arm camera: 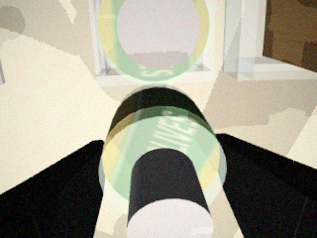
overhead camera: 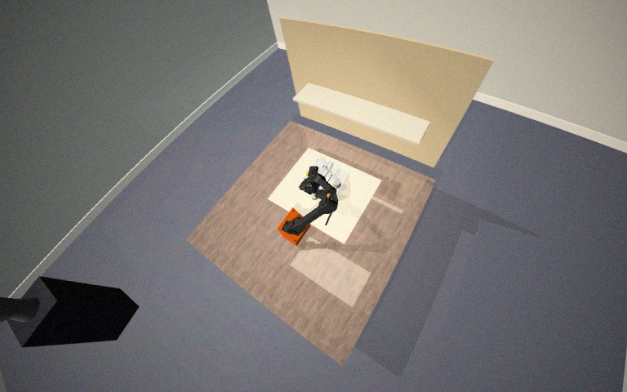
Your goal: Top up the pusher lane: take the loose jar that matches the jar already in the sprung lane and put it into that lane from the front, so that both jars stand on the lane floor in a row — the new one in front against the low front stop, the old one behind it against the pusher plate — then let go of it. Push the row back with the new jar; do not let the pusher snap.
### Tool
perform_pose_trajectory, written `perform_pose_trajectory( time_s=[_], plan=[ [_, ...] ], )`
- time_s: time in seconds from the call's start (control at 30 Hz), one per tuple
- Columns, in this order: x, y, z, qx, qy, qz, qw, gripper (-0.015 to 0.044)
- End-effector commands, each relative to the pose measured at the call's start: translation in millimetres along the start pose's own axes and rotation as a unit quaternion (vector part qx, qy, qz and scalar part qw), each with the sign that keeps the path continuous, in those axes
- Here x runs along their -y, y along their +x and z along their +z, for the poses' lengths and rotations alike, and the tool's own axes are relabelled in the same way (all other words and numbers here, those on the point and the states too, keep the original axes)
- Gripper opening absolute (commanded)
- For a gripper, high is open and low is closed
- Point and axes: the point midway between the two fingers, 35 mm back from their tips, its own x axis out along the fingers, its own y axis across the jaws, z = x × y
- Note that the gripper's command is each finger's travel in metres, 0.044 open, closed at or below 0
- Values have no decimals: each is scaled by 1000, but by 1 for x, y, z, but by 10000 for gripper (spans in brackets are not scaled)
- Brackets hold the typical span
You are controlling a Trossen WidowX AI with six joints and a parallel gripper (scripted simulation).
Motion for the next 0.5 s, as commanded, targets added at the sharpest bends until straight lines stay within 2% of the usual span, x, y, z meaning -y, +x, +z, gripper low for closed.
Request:
perform_pose_trajectory(
  time_s=[0.0,0.47],
  plan=[
    [0,0,3,1,-2,-2,1000,0],
    [-1,0,8,1,-1,-2,1000,0]
  ],
)
